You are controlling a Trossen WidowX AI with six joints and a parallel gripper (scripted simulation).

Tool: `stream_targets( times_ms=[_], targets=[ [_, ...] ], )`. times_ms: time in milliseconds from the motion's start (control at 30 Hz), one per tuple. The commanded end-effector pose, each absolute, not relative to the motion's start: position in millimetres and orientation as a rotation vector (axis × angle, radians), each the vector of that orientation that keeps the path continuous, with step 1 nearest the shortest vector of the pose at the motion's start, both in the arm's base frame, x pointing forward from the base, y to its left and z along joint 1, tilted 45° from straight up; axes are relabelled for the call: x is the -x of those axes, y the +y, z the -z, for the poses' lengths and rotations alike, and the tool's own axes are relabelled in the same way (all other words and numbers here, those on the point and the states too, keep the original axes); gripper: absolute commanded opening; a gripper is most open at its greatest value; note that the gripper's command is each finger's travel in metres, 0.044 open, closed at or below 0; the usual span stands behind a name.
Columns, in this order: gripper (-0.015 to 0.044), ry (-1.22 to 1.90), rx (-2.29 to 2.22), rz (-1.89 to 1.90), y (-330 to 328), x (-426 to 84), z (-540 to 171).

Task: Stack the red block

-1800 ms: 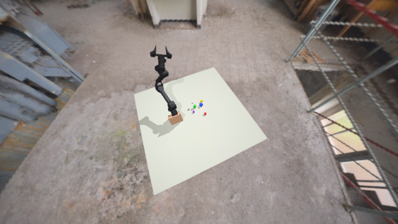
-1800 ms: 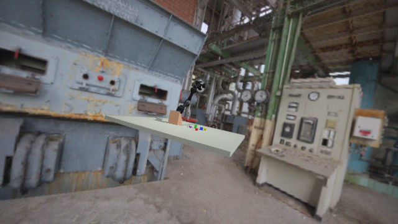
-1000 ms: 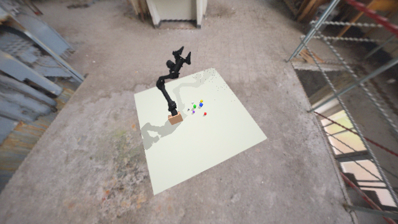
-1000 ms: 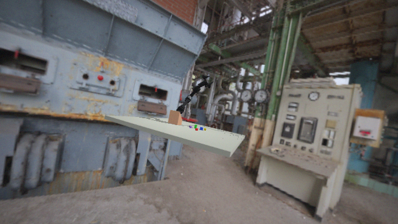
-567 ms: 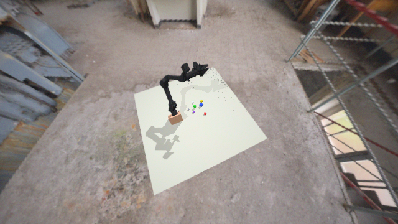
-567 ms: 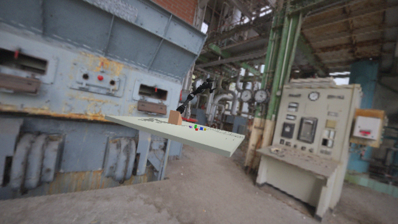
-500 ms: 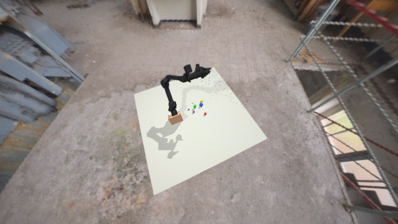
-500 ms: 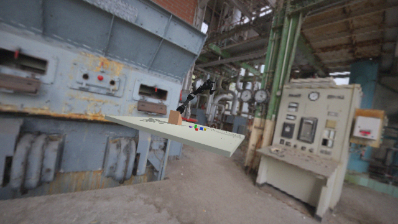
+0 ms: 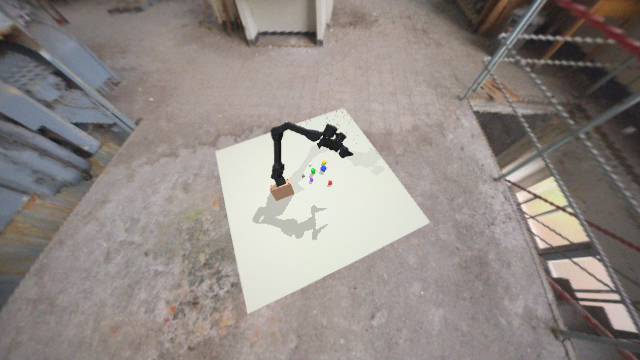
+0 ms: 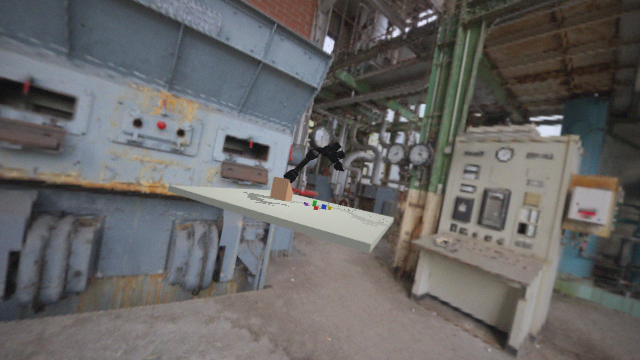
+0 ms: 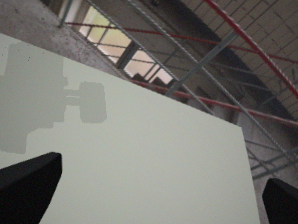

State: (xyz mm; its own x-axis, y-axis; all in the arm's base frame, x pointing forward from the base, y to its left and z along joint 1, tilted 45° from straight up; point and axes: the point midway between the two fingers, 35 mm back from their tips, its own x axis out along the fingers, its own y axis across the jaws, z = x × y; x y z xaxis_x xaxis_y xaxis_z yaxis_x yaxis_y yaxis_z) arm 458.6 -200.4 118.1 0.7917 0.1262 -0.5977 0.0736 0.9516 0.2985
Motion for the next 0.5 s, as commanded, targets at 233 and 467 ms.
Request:
stream_targets(
  times_ms=[233,467],
  targets=[
    [0.0440,1.281,-0.796,-0.170,-93,-411,17],
    [0.0440,1.646,-1.038,-0.172,-38,-364,55]
  ],
)
